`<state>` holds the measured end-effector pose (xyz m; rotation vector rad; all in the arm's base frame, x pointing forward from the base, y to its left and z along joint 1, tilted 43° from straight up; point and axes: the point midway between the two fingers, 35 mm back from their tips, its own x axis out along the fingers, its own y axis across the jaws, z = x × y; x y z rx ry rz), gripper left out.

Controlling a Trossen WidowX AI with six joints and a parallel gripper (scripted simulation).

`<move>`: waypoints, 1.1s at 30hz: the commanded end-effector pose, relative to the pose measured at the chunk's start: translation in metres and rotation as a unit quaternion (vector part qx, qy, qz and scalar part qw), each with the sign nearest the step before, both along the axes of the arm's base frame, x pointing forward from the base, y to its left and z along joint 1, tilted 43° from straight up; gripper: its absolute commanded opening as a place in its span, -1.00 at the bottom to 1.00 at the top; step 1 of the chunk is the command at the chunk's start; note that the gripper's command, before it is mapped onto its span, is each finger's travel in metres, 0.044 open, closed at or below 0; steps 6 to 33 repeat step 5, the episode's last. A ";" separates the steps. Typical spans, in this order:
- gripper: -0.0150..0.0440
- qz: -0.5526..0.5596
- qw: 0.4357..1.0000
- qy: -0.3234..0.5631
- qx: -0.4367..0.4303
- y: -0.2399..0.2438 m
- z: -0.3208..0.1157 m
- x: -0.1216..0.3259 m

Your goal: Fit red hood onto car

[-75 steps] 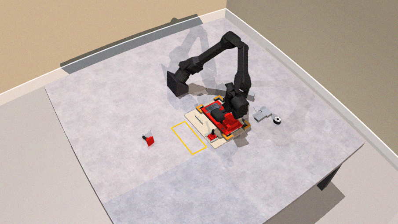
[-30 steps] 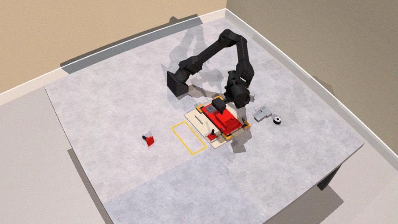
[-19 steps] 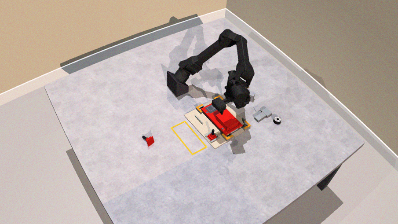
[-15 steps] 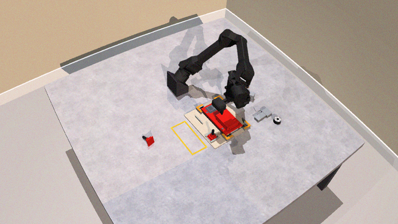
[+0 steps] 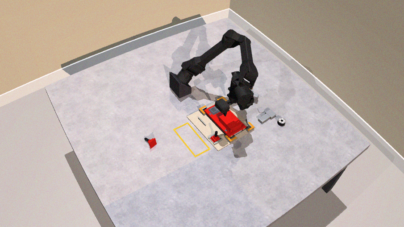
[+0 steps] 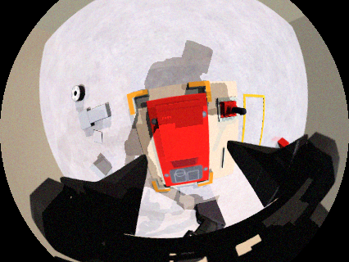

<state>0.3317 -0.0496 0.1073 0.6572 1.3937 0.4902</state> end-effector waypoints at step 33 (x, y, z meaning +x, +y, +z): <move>1.00 0.002 1.000 0.000 -0.002 -0.001 0.000 0.000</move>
